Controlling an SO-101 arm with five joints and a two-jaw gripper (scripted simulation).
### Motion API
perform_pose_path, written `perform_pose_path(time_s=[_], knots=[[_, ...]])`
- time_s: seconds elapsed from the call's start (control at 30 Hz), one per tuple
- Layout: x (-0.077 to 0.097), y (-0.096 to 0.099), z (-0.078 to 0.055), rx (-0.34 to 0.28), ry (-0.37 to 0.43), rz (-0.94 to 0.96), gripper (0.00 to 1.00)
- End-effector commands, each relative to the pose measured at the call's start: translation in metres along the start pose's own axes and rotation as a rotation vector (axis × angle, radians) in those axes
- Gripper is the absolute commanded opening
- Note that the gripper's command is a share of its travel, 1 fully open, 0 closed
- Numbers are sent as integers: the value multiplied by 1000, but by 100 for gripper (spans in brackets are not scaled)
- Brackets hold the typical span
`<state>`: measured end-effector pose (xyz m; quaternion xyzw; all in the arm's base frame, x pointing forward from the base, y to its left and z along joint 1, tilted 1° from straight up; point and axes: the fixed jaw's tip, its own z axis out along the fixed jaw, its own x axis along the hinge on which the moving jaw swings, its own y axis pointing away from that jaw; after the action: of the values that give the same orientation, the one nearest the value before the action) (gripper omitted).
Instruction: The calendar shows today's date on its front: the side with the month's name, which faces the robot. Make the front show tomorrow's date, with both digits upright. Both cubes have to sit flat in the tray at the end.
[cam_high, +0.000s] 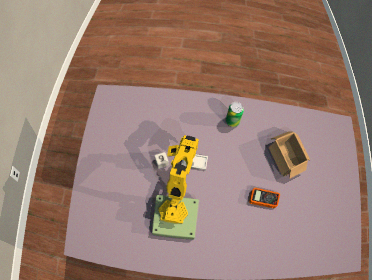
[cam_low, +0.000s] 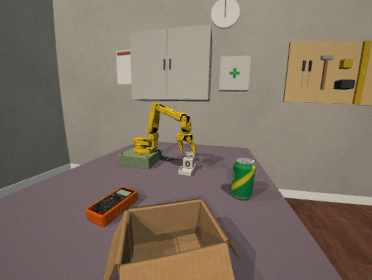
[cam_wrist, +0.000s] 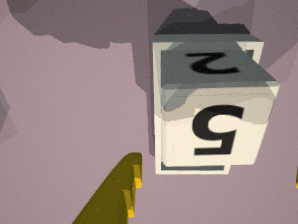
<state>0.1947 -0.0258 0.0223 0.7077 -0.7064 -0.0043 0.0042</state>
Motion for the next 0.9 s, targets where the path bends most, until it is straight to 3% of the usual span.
perform_pose_path(time_s=[0.0, 0.87], knots=[[1, -2, -15, 28, 2, 12, 36], [1, -1, -19, 28, 2, 12, 36]])
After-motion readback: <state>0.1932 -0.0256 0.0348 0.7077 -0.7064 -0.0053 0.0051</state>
